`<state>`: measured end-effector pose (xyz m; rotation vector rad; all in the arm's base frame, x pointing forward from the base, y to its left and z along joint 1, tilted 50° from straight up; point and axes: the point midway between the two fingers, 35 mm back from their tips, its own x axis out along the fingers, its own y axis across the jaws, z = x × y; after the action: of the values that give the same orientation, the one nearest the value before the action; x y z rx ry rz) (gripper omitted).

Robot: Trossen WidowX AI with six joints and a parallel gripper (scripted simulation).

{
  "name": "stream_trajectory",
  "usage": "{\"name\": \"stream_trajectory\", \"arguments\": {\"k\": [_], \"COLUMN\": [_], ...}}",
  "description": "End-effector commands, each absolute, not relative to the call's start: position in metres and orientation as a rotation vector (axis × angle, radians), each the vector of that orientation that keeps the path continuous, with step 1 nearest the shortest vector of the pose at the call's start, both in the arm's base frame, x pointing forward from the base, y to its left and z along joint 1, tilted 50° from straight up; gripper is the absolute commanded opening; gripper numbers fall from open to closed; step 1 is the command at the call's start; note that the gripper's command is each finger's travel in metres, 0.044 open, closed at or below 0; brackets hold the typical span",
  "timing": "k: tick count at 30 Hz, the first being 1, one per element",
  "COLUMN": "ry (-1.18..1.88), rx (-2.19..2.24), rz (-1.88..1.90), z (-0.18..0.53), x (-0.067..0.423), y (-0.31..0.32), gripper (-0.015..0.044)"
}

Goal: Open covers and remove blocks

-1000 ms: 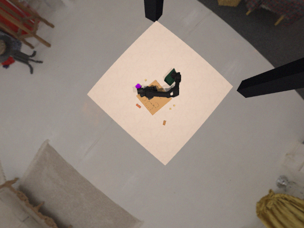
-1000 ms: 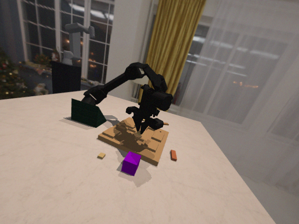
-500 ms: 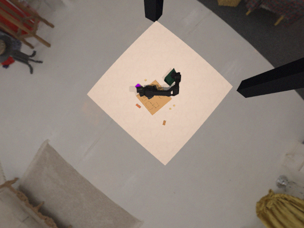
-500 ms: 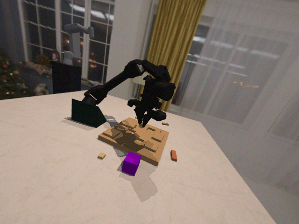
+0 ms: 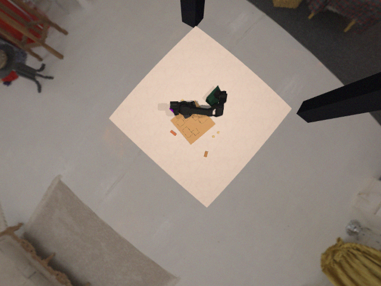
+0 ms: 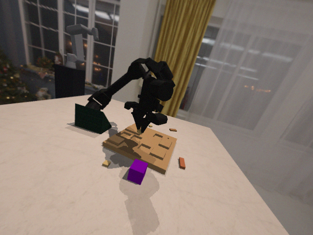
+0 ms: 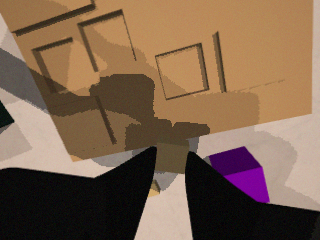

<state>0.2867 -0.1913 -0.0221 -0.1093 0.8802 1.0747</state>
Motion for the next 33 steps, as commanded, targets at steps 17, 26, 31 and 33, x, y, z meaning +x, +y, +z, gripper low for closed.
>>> {"name": "stream_trajectory", "arguments": {"k": [17,26,31,33], "ry": [0.896,0.894,0.891,0.889], "rx": [-0.113,-0.110,-0.108,-0.107], "rz": [1.076,1.079,1.082,1.084], "z": [-0.064,-0.080,-0.089,-0.092], "x": [0.220,0.188,0.171,0.164], "y": [-0.216,-0.221,-0.222,-0.222], "gripper": [0.0080,0.0080,0.0080,0.0080]}}
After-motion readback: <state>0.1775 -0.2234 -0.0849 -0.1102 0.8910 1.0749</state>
